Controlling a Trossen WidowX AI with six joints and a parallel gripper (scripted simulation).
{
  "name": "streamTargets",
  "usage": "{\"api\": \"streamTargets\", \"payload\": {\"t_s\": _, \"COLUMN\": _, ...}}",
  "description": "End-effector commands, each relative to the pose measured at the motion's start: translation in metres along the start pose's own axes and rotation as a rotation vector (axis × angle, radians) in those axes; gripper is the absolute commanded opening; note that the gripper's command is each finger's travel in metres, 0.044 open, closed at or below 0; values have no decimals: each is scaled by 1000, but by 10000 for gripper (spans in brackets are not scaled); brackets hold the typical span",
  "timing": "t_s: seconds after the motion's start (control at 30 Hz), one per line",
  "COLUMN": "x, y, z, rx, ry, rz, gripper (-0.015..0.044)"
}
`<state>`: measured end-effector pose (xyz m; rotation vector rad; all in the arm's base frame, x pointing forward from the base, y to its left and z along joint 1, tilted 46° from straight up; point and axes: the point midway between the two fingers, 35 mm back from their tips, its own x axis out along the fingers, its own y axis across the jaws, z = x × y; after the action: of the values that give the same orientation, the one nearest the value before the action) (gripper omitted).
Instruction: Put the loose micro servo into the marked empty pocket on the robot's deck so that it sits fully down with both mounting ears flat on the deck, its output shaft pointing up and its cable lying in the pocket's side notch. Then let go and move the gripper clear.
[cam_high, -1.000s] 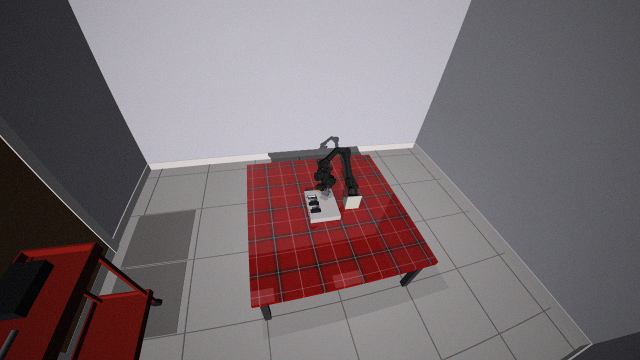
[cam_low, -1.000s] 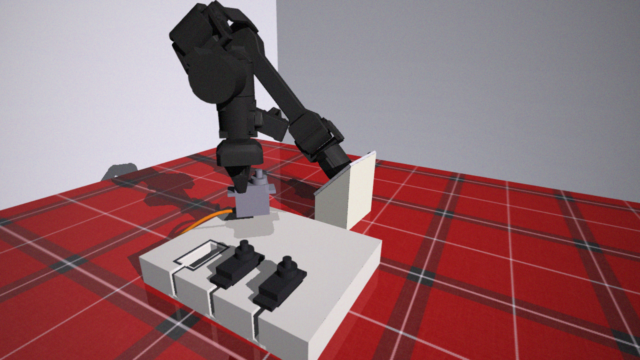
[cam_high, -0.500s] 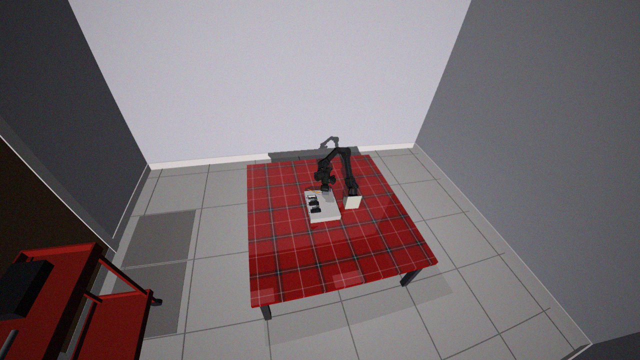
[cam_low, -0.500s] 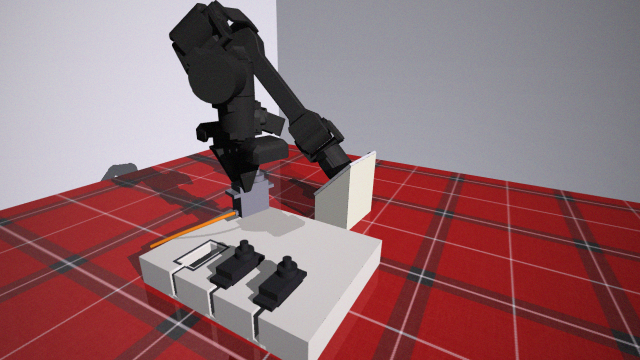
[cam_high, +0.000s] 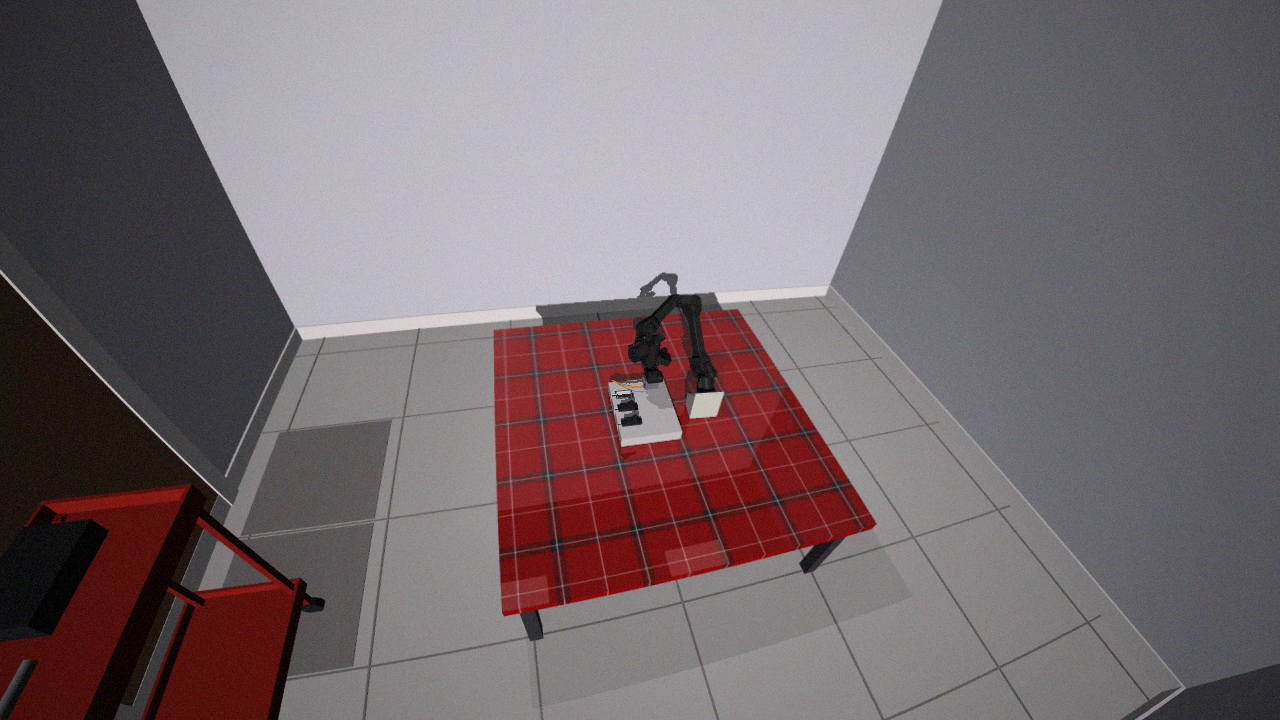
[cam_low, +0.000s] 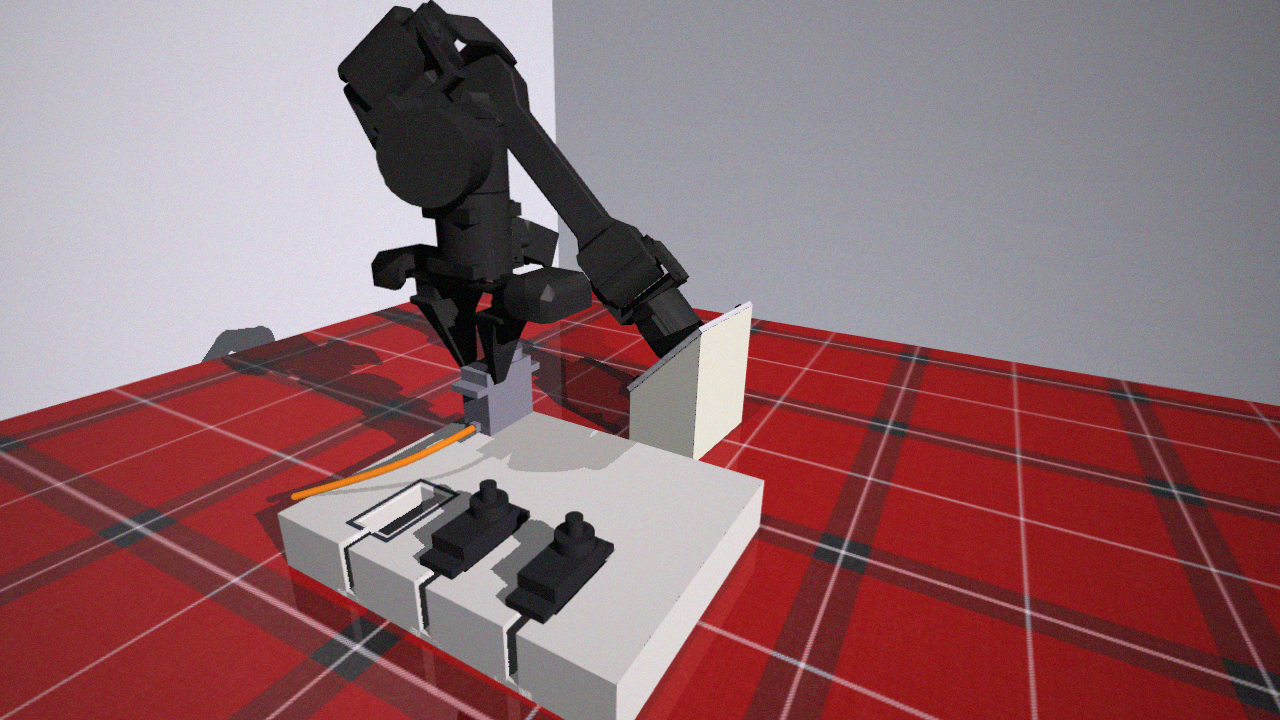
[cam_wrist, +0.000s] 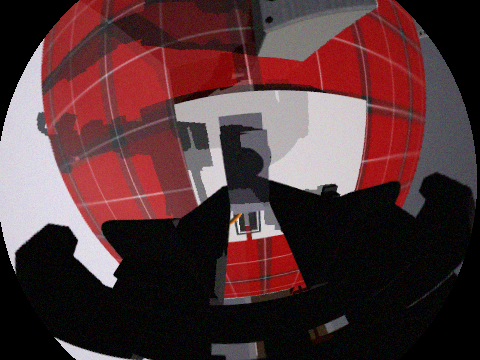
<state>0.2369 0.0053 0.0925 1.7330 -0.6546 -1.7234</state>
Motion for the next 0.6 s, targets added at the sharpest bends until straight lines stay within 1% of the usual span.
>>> {"api": "streamTargets", "payload": {"t_s": 0.0, "x": -1, "y": -1, "z": -7, "rx": -10, "ry": 4, "rz": -6, "gripper": 0}}
{"api": "streamTargets", "payload": {"t_s": 0.57, "x": -2, "y": -1, "z": -72, "rx": -7, "ry": 7, "rz": -6, "gripper": 0}}
